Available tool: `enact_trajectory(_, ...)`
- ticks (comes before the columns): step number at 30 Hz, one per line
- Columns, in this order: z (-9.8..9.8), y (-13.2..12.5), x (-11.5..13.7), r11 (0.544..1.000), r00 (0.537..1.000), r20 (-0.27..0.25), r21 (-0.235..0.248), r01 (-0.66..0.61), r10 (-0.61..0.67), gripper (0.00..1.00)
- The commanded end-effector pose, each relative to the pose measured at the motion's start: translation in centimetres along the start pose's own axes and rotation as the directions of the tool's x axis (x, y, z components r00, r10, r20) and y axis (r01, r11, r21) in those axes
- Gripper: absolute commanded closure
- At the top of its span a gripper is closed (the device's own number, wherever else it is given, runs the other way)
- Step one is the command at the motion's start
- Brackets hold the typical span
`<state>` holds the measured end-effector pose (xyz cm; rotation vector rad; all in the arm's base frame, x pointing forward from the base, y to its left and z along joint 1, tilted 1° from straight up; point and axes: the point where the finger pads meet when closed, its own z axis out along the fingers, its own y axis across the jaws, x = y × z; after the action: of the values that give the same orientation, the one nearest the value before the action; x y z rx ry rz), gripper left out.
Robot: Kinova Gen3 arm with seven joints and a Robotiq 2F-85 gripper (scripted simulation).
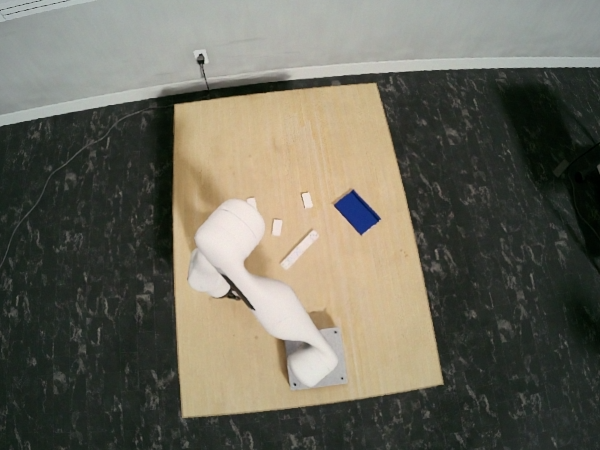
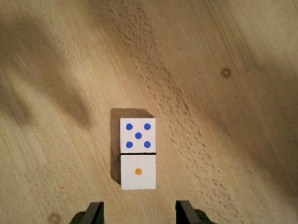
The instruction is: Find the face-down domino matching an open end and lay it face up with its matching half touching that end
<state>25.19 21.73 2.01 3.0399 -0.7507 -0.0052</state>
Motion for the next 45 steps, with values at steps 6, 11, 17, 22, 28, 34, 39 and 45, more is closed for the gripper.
enact_trajectory(6, 0.0, 0.0, 0.0, 1.000, 1.000, -0.001, 0.001, 0.000, 0.000, 0.51)
enact_trajectory(11, 0.0, 0.0, 0.1, 1.000, 1.000, -0.001, 0.000, -0.009, 0.009, 0.51)
enact_trajectory(17, 0.0, 0.0, 0.5, 0.999, 0.999, -0.002, -0.003, -0.049, 0.049, 0.51)
enact_trajectory(22, 0.1, 0.2, 1.6, 0.986, 0.987, -0.007, -0.012, -0.163, 0.163, 0.51)
enact_trajectory(28, 0.2, 0.6, 3.9, 0.916, 0.917, -0.021, -0.026, -0.400, 0.399, 0.51)
enact_trajectory(34, 0.3, 1.1, 5.9, 0.802, 0.803, -0.036, -0.033, -0.596, 0.595, 0.51)
enact_trajectory(39, 0.4, 1.8, 8.9, 0.559, 0.560, -0.057, -0.032, -0.828, 0.826, 0.51)
enact_trajectory(45, 0.3, 2.9, 12.8, 0.157, 0.158, -0.073, -0.017, -0.987, 0.985, 0.51)
